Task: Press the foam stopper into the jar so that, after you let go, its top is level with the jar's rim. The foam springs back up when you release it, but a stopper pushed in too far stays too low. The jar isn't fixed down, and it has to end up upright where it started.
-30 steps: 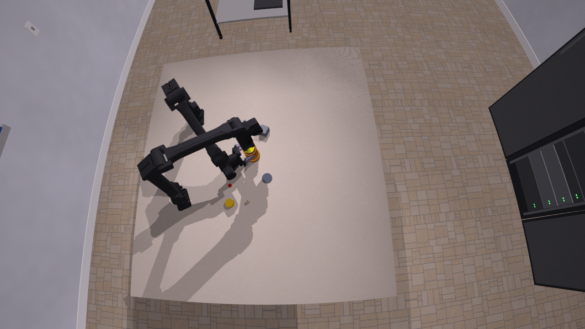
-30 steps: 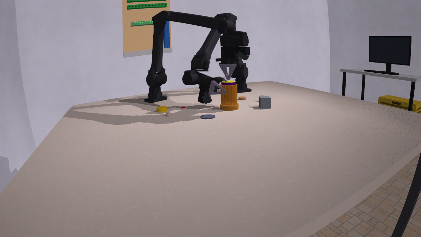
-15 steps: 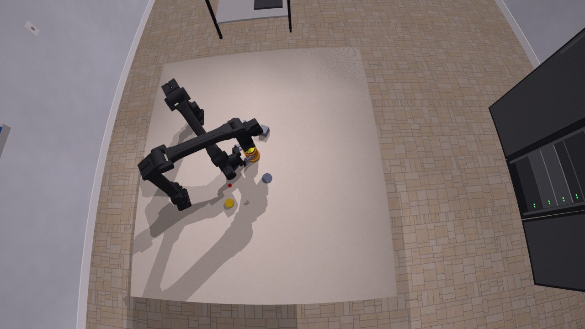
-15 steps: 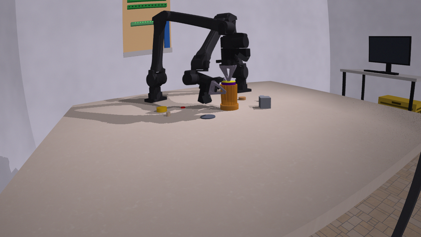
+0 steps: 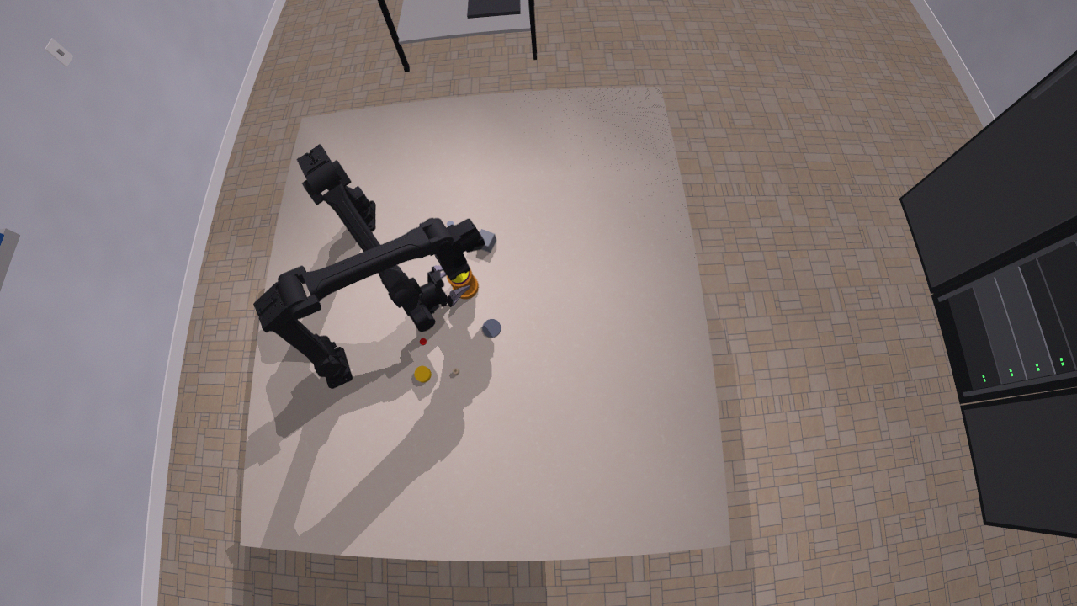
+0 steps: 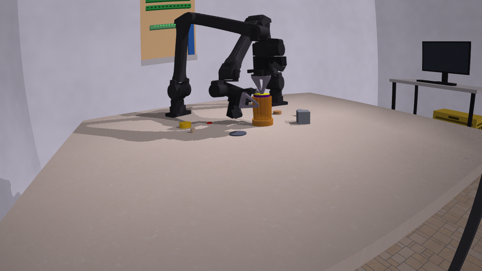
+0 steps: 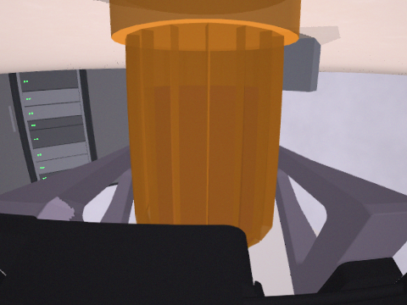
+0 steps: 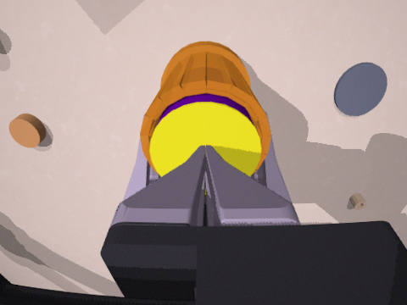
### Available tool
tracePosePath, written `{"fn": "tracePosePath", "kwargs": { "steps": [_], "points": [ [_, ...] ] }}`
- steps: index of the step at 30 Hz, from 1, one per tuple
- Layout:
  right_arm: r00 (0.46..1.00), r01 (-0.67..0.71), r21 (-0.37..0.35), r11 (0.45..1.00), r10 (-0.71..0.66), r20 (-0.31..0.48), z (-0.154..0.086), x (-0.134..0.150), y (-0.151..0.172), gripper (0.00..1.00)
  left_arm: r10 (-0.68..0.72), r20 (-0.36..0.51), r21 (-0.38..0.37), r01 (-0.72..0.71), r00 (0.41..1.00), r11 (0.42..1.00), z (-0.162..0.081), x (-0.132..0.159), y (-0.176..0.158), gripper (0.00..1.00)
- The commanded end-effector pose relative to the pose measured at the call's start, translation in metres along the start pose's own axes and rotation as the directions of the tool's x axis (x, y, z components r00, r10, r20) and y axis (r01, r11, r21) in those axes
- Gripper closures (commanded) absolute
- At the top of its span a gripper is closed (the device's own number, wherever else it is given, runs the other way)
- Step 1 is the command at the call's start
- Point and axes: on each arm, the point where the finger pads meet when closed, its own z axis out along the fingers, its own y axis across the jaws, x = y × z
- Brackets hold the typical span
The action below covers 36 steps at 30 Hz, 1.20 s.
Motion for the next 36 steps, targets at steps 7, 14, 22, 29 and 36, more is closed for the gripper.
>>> {"fn": "tracePosePath", "kwargs": {
  "steps": [7, 14, 22, 29, 36],
  "points": [
    [1.000, 0.003, 0.002, 1.000, -0.003, -0.006, 0.013, -0.002, -0.007, 1.00, -0.023, -0.005, 0.000, 0.023, 1.000, 1.000, -0.002, 0.014, 0.001, 0.36],
    [1.000, 0.003, 0.002, 1.000, -0.003, -0.007, 0.017, -0.001, -0.007, 1.00, -0.023, -0.005, 0.000, 0.023, 1.000, 1.000, -0.002, 0.014, 0.001, 0.36],
    [1.000, 0.003, 0.002, 1.000, -0.003, -0.009, 0.019, -0.002, -0.007, 1.00, -0.023, -0.005, 0.000, 0.023, 1.000, 1.000, -0.002, 0.014, 0.001, 0.36],
    [1.000, 0.003, 0.002, 1.000, -0.003, -0.012, 0.023, -0.001, -0.007, 1.00, -0.023, -0.005, 0.000, 0.023, 1.000, 1.000, -0.002, 0.014, 0.001, 0.36],
    [1.000, 0.003, 0.002, 1.000, -0.003, -0.016, 0.027, -0.001, -0.007, 1.00, -0.023, -0.005, 0.000, 0.023, 1.000, 1.000, -0.002, 0.014, 0.001, 0.36]
  ]
}}
